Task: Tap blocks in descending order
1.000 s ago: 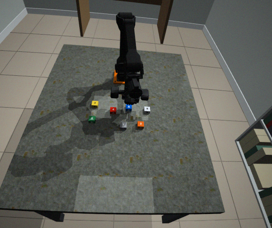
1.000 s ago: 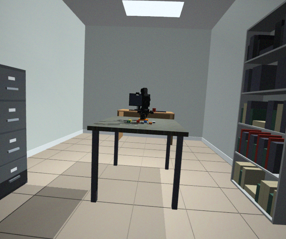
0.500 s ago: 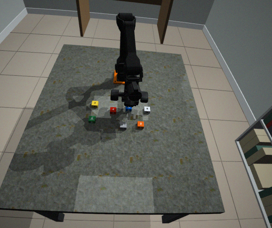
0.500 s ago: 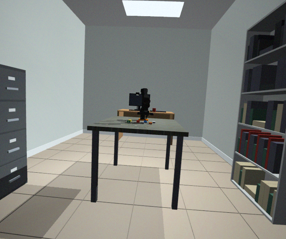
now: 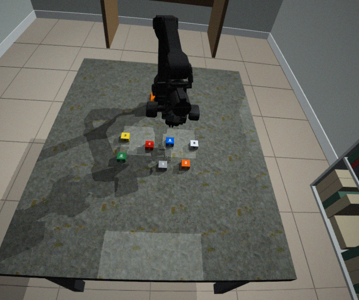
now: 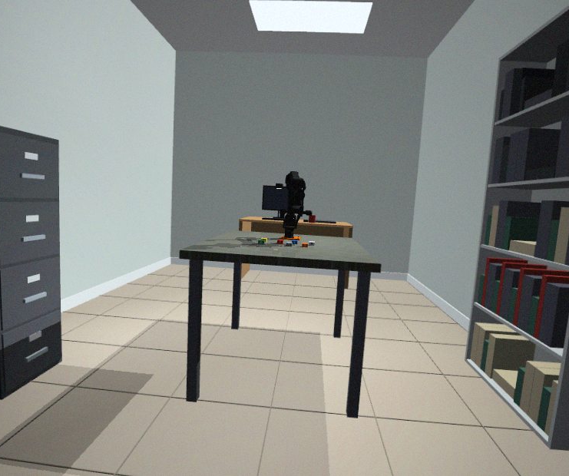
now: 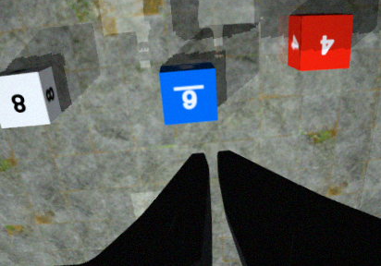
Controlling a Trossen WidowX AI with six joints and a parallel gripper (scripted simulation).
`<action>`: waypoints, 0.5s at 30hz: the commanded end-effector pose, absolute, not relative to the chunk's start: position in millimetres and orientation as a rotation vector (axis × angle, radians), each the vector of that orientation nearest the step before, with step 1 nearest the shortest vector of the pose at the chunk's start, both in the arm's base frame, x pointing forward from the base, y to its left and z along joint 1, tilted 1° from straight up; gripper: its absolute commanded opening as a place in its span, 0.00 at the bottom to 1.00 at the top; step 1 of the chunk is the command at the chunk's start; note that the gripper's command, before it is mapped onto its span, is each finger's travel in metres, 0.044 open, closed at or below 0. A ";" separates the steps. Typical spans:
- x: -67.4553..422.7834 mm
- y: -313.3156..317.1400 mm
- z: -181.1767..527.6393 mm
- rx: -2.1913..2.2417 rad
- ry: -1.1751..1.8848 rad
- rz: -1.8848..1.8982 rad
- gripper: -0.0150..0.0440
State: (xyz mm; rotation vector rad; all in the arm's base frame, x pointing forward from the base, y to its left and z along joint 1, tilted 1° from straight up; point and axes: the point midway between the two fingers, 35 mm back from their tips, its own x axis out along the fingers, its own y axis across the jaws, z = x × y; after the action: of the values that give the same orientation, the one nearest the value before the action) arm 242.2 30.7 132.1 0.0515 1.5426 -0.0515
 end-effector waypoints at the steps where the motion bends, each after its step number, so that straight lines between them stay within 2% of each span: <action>1: 239.3 30.0 158.2 0.052 1.533 -0.050 0.29; 5: 242.6 23.6 158.5 0.051 1.533 -0.050 0.29; 11: 263.2 -40.4 159.8 0.046 1.530 -0.056 0.29; 15: 264.9 -48.2 157.7 0.045 1.530 -0.056 0.29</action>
State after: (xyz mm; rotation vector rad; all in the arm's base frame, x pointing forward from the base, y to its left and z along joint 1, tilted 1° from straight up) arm 262.7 -45.4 158.0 0.0575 1.5352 -0.0708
